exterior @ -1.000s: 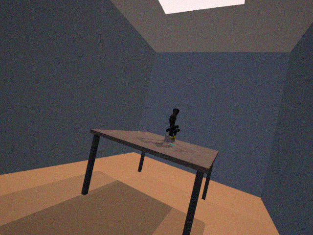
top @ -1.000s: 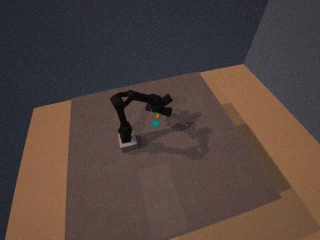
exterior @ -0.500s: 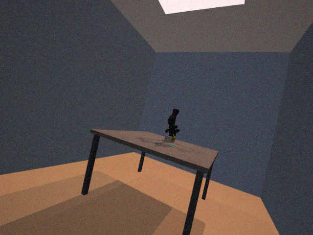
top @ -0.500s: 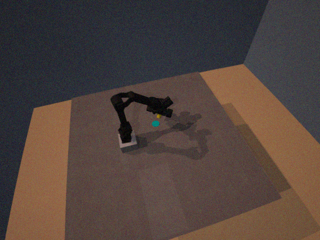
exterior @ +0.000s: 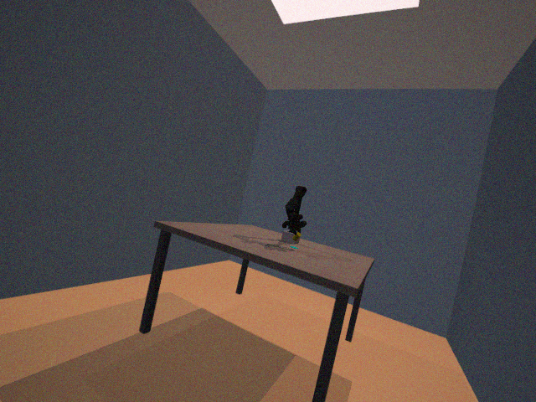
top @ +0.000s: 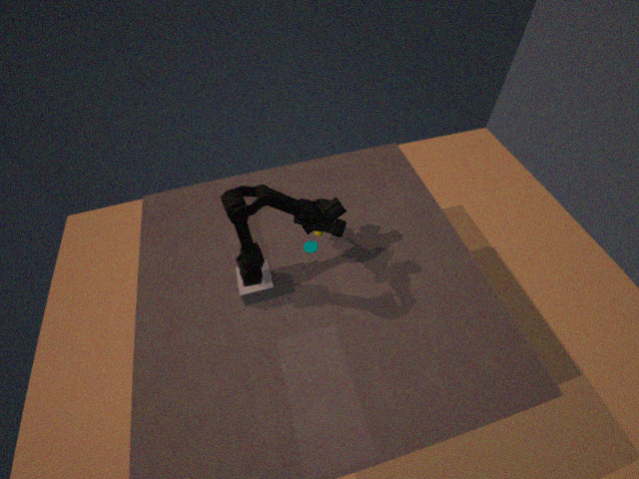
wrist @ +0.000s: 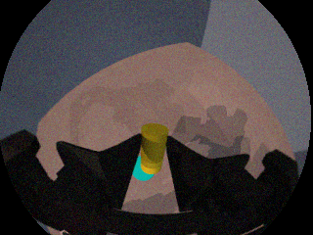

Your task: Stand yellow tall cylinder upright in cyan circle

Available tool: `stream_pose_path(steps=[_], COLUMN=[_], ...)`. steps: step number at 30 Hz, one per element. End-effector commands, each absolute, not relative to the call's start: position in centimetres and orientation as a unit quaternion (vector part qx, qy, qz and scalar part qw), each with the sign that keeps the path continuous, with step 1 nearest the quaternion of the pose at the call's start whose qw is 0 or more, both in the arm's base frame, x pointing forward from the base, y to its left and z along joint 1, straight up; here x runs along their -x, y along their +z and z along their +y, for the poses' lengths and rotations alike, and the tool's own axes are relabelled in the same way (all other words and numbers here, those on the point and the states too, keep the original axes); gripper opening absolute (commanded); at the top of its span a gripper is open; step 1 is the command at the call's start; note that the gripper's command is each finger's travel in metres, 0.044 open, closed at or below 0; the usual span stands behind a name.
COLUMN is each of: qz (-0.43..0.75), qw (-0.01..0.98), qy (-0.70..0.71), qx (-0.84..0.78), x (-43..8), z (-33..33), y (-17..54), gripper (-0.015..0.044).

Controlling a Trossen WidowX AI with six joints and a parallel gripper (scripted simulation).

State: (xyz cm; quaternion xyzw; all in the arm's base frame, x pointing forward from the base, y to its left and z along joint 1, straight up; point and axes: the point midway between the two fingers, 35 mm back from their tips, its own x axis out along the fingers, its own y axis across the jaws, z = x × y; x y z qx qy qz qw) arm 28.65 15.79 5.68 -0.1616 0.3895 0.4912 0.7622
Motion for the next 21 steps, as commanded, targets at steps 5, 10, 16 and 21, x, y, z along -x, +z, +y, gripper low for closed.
stream_pose_path(steps=[5,10,16,21], qz=[0.372,0.359,0.343,0.33], qw=[0.771,0.777,0.783,0.787], qy=[0.497,0.5,0.505,0.508], qx=[0.143,0.133,0.122,0.113], x=[-28.72,-28.8,-28.86,-28.89], z=[15.67,15.55,15.4,15.26], y=[5.61,5.62,5.65,5.69], gripper=[0.0105,0.0105,0.0105,0.0105])
